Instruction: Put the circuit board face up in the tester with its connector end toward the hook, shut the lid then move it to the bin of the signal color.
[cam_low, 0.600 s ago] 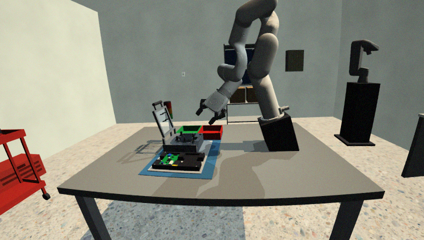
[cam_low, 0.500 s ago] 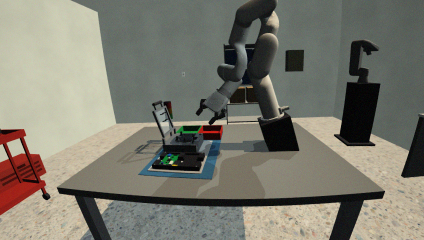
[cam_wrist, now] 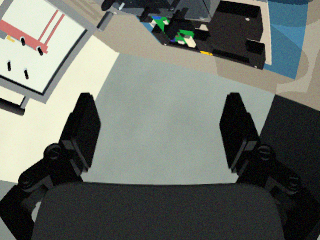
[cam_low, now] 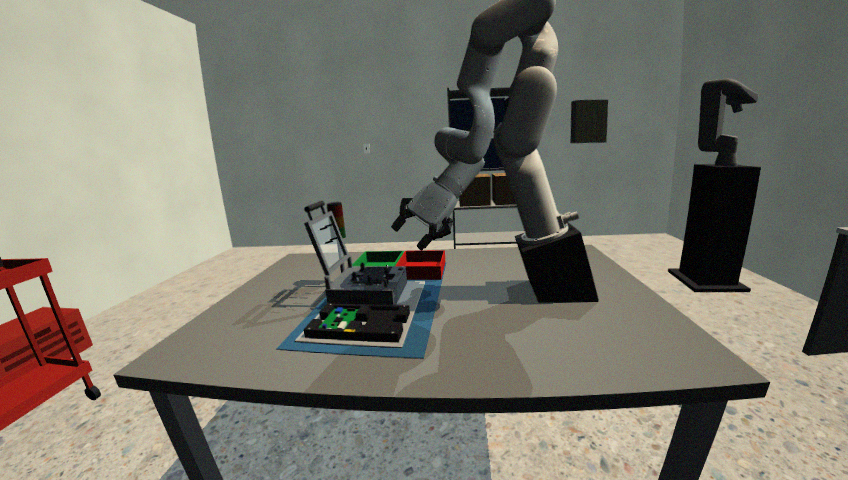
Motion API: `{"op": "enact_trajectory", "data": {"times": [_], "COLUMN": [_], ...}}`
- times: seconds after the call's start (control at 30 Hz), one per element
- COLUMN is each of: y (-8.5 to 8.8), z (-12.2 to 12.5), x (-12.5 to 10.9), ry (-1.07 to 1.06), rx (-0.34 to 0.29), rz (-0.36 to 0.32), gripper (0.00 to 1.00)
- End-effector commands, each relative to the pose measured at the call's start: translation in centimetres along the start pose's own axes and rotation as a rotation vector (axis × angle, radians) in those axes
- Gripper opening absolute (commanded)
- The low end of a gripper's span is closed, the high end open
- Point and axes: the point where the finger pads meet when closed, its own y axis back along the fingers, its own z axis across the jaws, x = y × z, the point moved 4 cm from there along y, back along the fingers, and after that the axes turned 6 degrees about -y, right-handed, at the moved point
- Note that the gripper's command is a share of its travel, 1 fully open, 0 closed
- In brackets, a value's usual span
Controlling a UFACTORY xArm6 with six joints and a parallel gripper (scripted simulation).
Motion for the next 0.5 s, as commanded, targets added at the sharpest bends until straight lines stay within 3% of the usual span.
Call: {"op": "enact_trajectory", "data": {"times": [0.0,0.17,0.47], "y": [0.0,-0.3,-1.7], "z": [-0.1,-0.4,-1.6], "x": [-0.1,-0.8,-4.2], "ry": [0.002,0.051,0.290], "rx": [0.001,-0.014,-0.087], "rz": [-0.002,-0.023,-0.126], "gripper": [1.00,1.00,1.00]}}
